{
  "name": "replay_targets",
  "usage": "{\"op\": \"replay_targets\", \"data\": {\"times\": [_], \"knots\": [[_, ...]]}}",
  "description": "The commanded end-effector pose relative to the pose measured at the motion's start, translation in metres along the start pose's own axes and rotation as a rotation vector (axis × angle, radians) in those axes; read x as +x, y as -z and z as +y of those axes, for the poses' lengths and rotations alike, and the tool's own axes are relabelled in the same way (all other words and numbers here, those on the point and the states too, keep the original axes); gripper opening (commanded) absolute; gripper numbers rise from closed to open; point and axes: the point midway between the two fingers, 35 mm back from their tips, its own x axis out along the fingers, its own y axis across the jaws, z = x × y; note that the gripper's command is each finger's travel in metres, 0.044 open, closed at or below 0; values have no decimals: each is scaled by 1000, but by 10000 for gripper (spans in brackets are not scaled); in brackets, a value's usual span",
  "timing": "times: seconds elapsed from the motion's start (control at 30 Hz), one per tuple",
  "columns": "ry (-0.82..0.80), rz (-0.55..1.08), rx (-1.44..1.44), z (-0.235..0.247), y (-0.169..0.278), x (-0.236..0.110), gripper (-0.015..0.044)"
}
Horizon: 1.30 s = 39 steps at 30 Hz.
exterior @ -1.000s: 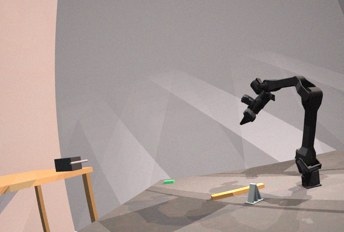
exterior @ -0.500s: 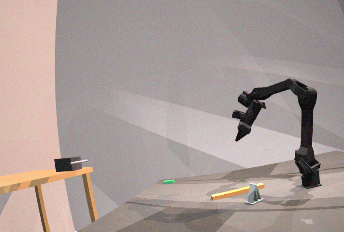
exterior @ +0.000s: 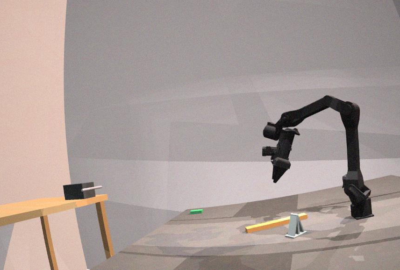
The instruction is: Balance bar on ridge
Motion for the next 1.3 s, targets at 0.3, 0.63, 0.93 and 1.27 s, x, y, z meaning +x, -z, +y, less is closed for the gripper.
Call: {"op": "replay_targets", "data": {"times": [0.3,0.63,0.93,1.27], "knots": [[-115,254,-132,54,18,43,315],[-164,421,-247,88,34,61,315],[-164,421,-247,90,42,81,315],[-164,421,-247,93,54,103,315]]}}
